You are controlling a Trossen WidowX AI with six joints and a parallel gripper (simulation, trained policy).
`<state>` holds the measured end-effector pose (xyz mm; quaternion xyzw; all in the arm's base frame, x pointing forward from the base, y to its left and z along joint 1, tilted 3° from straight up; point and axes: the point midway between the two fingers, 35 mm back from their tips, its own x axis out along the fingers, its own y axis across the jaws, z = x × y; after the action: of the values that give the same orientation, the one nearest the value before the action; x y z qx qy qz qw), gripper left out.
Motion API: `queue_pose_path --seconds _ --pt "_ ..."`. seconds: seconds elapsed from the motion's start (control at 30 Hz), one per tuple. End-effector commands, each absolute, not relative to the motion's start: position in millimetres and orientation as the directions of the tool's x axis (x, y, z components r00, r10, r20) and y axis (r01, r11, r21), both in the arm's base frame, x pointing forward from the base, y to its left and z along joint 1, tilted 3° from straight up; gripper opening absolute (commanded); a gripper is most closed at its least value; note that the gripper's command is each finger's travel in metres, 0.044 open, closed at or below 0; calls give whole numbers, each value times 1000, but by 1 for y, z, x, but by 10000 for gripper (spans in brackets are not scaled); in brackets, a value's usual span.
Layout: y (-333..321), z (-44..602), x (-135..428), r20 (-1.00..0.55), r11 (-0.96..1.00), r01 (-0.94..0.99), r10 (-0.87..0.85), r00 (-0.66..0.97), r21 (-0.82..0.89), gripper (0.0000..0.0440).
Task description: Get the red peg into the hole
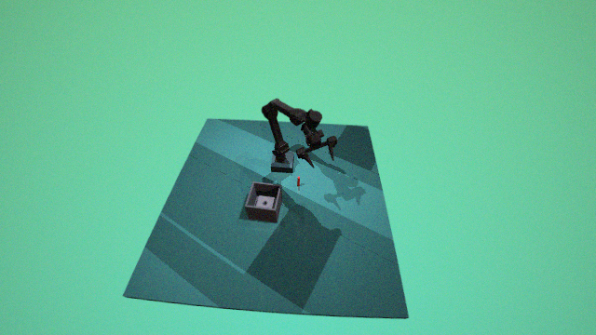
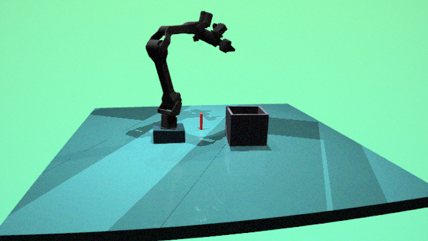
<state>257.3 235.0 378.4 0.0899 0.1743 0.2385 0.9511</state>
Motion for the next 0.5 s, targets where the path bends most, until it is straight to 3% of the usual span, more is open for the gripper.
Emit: queue_pose_path --seconds 0.0,0.47 --pt "227 356 264 -368 883 -362 457 810 300 440" --pt "187 270 268 -667 882 -4 358 653 471 440"
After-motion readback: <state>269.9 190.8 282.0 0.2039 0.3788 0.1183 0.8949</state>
